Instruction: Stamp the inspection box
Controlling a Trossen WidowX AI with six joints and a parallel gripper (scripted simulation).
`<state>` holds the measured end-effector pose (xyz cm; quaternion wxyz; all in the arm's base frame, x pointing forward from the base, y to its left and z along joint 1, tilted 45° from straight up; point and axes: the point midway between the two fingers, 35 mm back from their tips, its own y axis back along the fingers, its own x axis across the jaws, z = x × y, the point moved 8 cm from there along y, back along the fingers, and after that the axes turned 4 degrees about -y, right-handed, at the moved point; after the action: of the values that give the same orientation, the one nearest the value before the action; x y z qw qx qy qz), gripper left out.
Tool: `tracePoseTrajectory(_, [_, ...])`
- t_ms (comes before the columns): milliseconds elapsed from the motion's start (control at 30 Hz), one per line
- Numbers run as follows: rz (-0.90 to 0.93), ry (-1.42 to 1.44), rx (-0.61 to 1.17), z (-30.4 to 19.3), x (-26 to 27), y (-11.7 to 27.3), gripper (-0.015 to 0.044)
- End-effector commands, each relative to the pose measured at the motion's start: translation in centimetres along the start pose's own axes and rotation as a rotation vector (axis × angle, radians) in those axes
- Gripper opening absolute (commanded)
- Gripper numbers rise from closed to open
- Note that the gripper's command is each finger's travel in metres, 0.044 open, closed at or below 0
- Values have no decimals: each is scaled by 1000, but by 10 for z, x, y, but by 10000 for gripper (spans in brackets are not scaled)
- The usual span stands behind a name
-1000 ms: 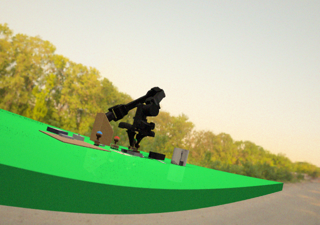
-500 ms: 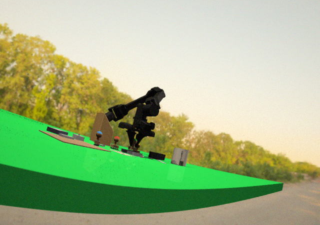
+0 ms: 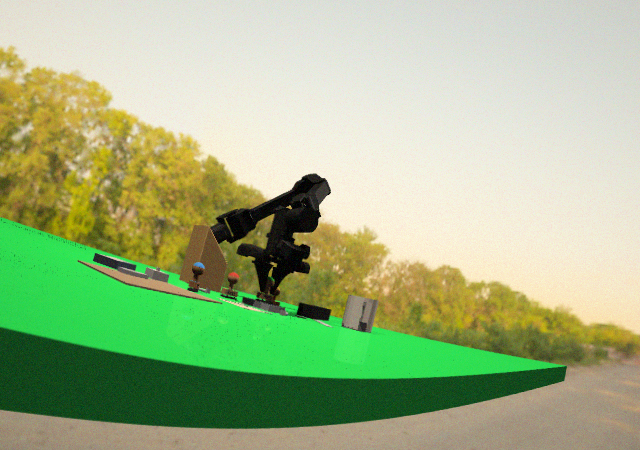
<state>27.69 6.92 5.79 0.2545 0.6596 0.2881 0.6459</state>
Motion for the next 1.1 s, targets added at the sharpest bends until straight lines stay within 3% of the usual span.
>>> tracePoseTrajectory(0, [2,1,1,0,0,2,0])
tracePoseTrajectory(1067, [-1,1,0,1,0,41,0])
